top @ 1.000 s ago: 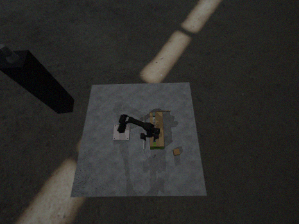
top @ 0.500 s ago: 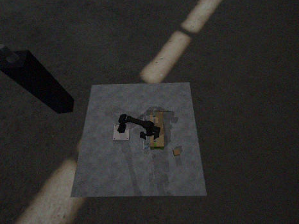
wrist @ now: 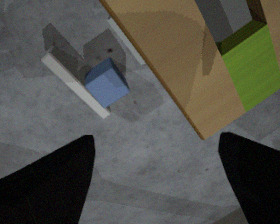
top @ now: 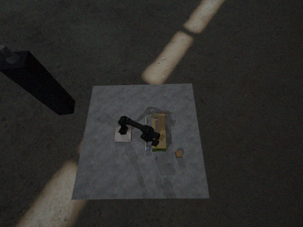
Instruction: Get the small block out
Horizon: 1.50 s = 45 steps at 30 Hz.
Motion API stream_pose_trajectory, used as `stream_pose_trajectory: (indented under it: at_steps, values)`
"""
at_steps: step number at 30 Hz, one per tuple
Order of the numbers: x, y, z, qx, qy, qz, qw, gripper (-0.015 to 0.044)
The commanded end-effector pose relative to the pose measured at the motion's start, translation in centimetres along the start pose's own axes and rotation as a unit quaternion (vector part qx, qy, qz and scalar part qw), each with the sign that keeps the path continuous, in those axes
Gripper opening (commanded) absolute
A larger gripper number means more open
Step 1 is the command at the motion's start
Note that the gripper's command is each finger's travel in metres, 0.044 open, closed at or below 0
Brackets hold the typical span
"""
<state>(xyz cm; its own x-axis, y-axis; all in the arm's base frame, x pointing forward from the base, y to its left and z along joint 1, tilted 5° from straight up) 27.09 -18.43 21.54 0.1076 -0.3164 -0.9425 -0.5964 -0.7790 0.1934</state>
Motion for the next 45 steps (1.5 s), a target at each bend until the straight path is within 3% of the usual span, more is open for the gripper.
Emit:
stream_pose_trajectory:
  at_steps: [1,7,13,18,31,45]
  values:
    - [0.0,0.5,0.2,0.203,0.001,-0.025,0.979,0.0285]
    - [0.2,1.2,0.4,0.506,-0.019,-0.059,0.861,0.0285]
    - [0.2,1.9,0.7,0.753,-0.056,-0.081,0.651,0.0285]
    - [0.2,2.3,0.9,0.850,-0.083,-0.089,0.512,0.0285]
    - [0.1,3.2,1.3,0.979,-0.151,-0.075,0.111,0.0285]
    - [-0.1,4.2,1.6,0.919,-0.217,-0.017,-0.330,0.0285]
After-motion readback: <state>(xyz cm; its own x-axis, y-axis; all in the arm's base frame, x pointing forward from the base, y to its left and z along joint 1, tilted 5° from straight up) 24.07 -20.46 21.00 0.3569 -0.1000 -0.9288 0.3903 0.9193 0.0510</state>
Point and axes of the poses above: the point midway between the two fingers, 35 mm back from their tips, its own x axis out along the fingers, its own z axis across the jaws, y = z × x, the point moved 2 cm from there along -x, back along the fingers, and after that the axes turned 6 degrees about -x, right-handed, at the moved point
